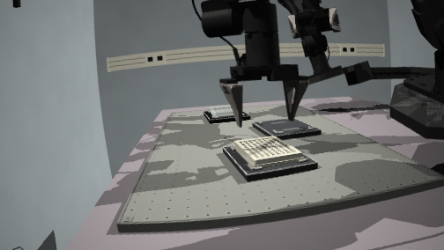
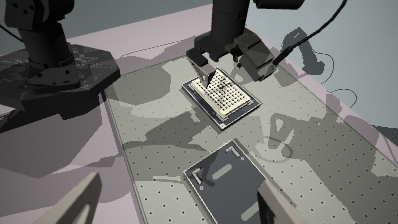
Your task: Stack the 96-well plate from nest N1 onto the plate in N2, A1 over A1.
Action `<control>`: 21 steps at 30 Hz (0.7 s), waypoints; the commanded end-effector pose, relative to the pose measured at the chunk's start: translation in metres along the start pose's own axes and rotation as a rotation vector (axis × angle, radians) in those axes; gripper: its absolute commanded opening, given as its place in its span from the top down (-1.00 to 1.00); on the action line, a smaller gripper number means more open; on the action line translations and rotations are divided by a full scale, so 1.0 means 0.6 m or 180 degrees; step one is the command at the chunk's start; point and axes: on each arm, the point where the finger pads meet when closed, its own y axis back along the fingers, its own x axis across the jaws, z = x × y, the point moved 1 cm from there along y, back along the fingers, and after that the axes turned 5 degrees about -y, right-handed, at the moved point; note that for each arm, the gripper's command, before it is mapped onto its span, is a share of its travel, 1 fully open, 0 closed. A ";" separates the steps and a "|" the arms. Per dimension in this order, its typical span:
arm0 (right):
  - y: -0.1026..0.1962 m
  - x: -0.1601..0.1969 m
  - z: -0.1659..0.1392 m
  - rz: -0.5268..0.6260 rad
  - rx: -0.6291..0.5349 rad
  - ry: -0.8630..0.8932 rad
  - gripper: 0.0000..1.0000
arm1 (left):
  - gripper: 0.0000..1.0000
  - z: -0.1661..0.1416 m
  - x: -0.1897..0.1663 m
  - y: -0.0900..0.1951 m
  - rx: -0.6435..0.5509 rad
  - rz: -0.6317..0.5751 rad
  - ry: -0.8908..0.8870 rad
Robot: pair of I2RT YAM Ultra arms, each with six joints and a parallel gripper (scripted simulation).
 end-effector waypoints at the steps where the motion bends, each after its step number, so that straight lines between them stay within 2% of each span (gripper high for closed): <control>1: 0.004 0.004 0.022 0.0012 -0.0148 -0.0048 -1.00 | -1.00 0.013 0.007 0.010 -0.0035 -0.0003 -0.0100; 21: 0.004 0.004 0.022 0.0012 -0.0148 -0.0048 -1.00 | -1.00 0.006 0.002 -0.044 -0.0016 -0.0037 -0.0095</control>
